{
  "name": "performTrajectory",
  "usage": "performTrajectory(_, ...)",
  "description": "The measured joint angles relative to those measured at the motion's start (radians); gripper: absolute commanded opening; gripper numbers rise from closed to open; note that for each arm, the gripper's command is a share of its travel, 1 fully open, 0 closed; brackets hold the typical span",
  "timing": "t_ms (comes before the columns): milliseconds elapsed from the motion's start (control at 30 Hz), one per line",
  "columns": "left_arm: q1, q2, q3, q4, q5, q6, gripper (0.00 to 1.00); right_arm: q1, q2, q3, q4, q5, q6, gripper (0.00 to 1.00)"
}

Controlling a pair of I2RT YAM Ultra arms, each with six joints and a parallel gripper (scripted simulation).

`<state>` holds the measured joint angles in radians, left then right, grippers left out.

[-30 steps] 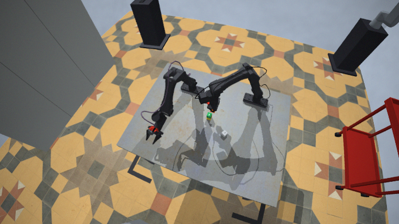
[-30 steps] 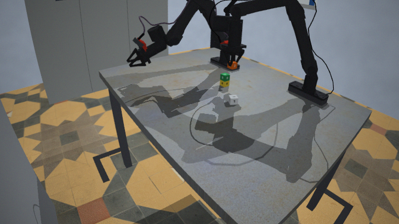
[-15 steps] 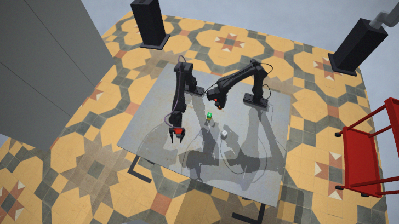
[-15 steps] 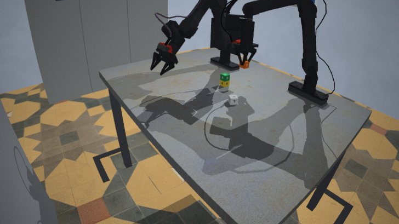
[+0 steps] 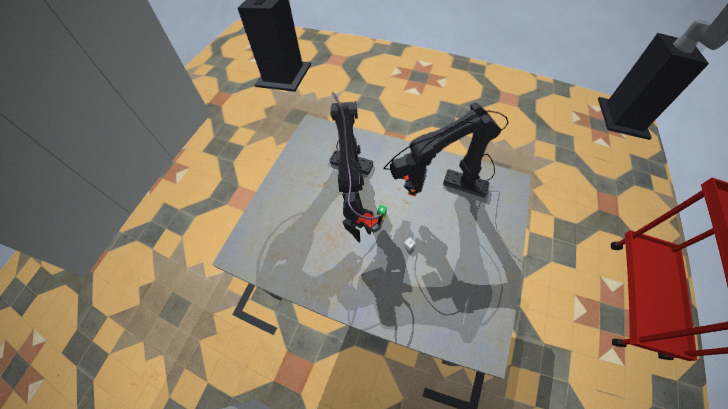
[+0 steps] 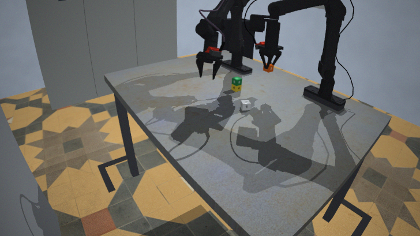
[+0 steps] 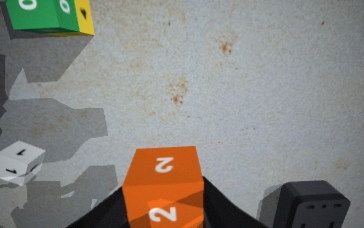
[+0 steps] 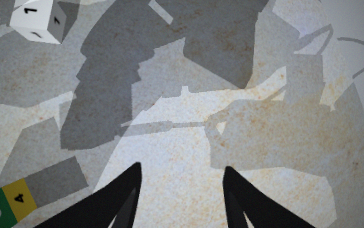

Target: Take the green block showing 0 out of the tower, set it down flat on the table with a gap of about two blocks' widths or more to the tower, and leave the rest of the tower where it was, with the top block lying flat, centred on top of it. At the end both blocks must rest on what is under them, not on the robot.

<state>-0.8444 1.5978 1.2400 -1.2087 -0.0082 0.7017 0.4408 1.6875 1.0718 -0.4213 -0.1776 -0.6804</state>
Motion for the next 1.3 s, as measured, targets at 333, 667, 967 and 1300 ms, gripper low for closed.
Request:
performTrajectory(333,0.0,-0.064,-0.056,0.002,0.0,0.0,0.27,0.17,-0.091,-0.029,-0.311,-0.024,-0.159,0.55)
performTrajectory(667,0.0,-0.065,-0.058,0.003,0.0,0.0,0.27,0.24,-0.116,-0.06,-0.425,-0.026,-0.195,0.55)
performTrajectory(967,0.0,-0.065,-0.058,0.003,0.0,0.0,0.27,0.251,-0.116,-0.094,-0.402,-0.024,-0.189,0.55)
performTrajectory(1300,0.0,-0.065,-0.058,0.003,0.0,0.0,0.27,0.259,-0.095,-0.117,-0.352,-0.022,-0.179,0.55)
